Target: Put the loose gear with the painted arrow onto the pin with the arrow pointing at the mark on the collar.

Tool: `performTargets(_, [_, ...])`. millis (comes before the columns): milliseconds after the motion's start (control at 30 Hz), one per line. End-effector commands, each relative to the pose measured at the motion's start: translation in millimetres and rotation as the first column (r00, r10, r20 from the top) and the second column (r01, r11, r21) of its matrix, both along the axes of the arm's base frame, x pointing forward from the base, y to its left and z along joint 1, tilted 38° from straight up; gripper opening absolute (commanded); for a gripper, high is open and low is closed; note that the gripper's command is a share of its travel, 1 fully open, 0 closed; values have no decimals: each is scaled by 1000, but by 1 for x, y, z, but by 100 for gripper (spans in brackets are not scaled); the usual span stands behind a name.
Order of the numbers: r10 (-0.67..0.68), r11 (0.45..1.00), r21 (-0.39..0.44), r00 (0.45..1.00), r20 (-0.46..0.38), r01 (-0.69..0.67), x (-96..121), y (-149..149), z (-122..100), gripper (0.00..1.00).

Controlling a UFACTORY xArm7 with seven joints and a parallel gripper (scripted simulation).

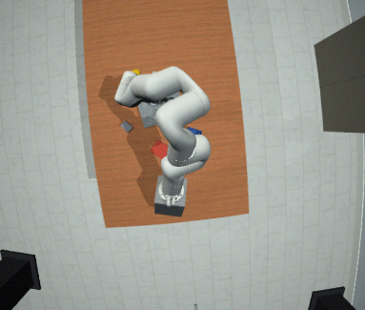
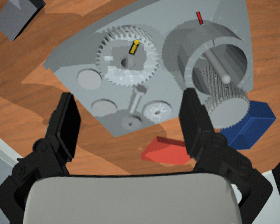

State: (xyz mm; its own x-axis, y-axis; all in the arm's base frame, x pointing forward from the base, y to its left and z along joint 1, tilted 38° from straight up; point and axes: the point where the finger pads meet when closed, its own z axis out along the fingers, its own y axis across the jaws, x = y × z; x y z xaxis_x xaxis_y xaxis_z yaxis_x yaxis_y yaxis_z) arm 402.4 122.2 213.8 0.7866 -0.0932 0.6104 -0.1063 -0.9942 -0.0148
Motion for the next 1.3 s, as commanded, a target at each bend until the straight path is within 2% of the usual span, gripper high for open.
performTargets(0, [1, 1000, 1, 1000, 3, -1, 2, 1, -1, 93])
performTargets(1267, [1, 1000, 1, 1000, 3, -1, 24, -1, -30, 93])
